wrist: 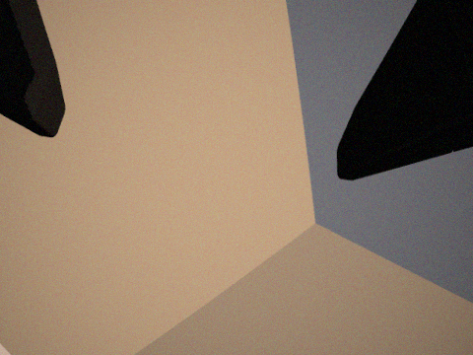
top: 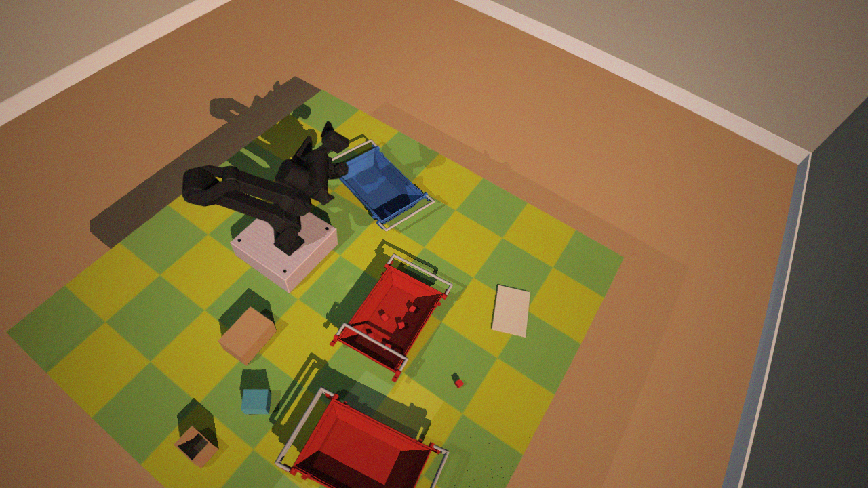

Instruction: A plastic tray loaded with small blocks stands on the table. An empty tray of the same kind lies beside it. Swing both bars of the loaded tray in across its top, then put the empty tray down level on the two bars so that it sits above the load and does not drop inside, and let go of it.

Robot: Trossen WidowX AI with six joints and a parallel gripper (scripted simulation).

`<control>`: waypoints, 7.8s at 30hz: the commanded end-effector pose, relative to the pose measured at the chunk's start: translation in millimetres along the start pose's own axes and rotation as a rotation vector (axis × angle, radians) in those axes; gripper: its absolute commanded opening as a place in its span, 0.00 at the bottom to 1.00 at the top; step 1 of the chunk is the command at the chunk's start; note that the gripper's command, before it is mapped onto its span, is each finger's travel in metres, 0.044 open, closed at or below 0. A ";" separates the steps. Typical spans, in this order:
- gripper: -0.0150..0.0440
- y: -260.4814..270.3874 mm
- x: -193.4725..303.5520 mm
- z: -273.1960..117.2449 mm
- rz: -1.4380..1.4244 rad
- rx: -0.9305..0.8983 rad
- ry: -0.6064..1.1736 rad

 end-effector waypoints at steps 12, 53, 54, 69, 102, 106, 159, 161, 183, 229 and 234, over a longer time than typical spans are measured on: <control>0.40 38.4 -25.3 1.7 -0.051 -0.120 -0.122; 0.39 119.7 -262.5 -168.1 -0.142 1.475 -0.876; 0.39 119.7 -262.5 -168.1 -0.142 1.475 -0.876; 0.39 94.5 -282.5 -173.0 -0.142 1.475 -0.876; 0.39 84.2 -250.8 -218.3 -0.140 1.479 -0.877; 0.39 69.8 -250.2 -233.8 -0.139 1.480 -0.877; 0.39 103.4 -230.3 -229.5 -0.138 1.485 -0.875; 0.39 103.4 -230.3 -229.5 -0.138 1.485 -0.875; 0.25 103.4 -230.3 -229.5 -0.138 1.485 -0.875; 0.25 103.4 -230.3 -229.5 -0.138 1.484 -0.875; 0.25 103.4 -230.3 -229.5 -0.138 1.484 -0.875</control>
Point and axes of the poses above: the point midway between the two fingers, 35 mm back from their tips, its own z axis out along the fingers, its own y axis across the jaws, x = y × z, the point moved 10 cm from there along -z, back along the fingers, and after that the axes turned 8 degrees about -z, right-handed, at the moved point
